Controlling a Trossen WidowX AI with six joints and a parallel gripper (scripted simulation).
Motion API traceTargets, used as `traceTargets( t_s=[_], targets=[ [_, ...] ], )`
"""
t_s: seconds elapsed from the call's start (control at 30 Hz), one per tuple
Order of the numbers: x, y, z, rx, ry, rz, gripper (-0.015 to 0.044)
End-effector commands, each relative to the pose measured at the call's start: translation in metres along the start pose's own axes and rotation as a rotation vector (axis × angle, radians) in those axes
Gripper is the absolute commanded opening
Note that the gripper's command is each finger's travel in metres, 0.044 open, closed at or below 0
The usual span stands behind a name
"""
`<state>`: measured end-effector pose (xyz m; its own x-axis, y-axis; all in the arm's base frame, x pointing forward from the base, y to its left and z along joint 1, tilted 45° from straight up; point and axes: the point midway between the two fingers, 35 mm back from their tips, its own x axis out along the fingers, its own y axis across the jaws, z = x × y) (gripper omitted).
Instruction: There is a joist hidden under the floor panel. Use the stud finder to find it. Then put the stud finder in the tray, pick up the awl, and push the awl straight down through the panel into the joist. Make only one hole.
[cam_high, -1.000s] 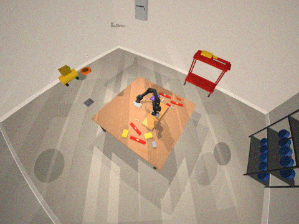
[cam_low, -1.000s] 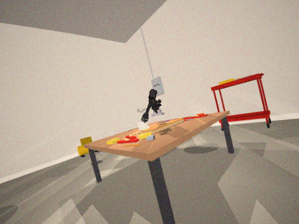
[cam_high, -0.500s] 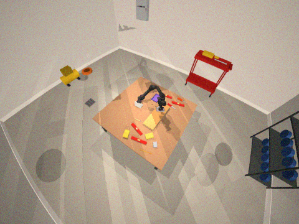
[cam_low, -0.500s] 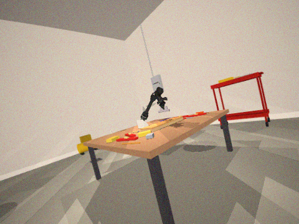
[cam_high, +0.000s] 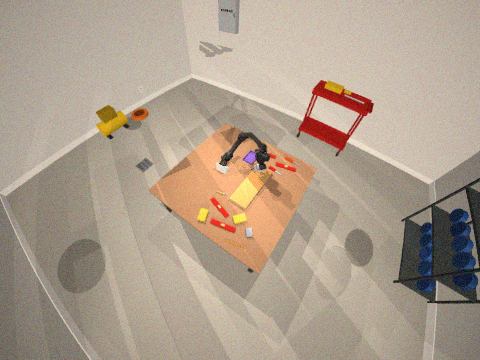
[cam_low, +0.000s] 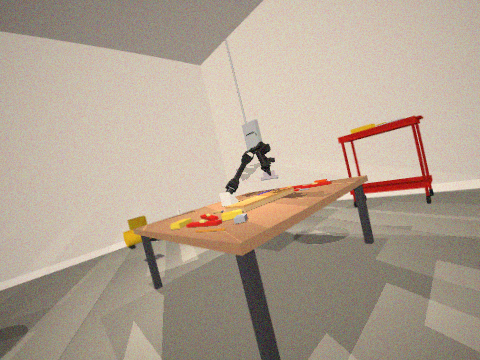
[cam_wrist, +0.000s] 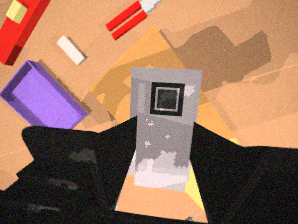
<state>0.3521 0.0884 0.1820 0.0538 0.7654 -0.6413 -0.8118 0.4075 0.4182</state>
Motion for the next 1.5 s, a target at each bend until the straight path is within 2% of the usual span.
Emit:
traceTargets(
  t_s=[0.0, 0.57, 1.2, 1.47],
  targets=[
    [0.002, 0.033, 0.011, -0.085, -0.013, 0.022, 0.0000],
    [0.009, 0.146, 0.021, -0.372, -0.047, 0.121, 0.0000],
    [0.003, 0.259, -0.008, -0.684, -0.113, 0.257, 0.0000],
    [0.003, 0.267, -0.012, -0.708, -0.118, 0.269, 0.0000]
  ],
)
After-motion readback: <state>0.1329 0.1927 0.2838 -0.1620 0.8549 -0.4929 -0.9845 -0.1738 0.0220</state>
